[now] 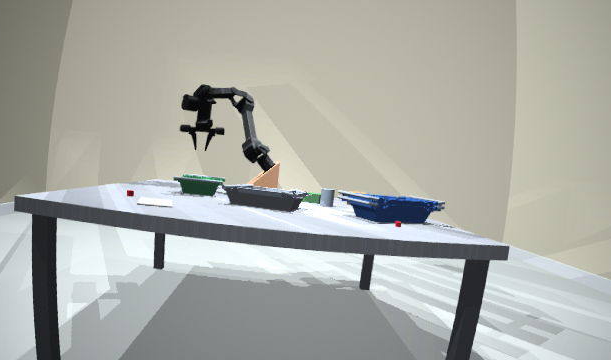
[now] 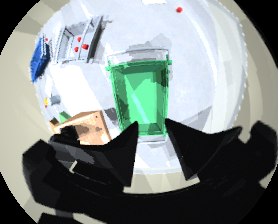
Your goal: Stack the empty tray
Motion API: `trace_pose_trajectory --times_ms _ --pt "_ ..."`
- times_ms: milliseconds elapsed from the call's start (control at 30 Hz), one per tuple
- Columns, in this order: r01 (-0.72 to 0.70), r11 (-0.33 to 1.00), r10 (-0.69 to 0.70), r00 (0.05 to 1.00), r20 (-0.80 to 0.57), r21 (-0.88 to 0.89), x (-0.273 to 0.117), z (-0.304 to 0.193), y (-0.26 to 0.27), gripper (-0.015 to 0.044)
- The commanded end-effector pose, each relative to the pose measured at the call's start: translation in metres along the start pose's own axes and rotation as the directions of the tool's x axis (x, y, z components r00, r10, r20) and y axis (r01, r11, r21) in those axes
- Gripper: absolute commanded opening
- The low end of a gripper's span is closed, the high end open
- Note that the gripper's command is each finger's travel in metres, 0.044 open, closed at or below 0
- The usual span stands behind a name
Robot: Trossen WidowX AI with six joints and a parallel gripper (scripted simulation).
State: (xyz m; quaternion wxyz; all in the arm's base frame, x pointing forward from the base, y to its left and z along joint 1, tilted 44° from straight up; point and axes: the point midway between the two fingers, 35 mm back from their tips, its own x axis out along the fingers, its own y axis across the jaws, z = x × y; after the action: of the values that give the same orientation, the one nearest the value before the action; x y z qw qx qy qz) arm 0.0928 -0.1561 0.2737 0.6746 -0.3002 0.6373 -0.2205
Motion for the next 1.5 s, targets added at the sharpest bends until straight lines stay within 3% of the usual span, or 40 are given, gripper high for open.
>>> trace_pose_trajectory --times_ms 0,167,233,400,567,767,1033,1267,1467 --pt "0.000 1.000 0.000 1.000 0.000 0.016 0.000 0.000 0.000 0.0289" --pt "0.001 0.909 -0.001 1.000 0.000 0.417 0.010 0.000 0.012 0.0420" --pt "0.001 0.813 -0.001 1.000 0.000 0.582 0.015 0.001 0.018 0.0440" --pt "0.002 0.455 -0.002 1.000 -0.001 0.891 0.027 0.001 0.032 0.0440" --pt "0.001 -0.006 -0.004 1.000 -0.001 1.000 0.040 0.000 0.047 0.0440" --pt "-0.001 -0.360 -0.006 1.000 -0.001 0.933 0.051 0.000 0.061 0.0440" --pt "-0.005 -0.720 -0.007 1.000 -0.001 0.694 0.063 -0.001 0.076 0.0440" --pt "-0.008 -0.927 -0.009 1.000 -0.001 0.374 0.073 -0.002 0.087 0.0440" --pt "-0.011 -0.999 -0.011 1.000 -0.001 0.054 0.080 -0.003 0.097 0.0440"
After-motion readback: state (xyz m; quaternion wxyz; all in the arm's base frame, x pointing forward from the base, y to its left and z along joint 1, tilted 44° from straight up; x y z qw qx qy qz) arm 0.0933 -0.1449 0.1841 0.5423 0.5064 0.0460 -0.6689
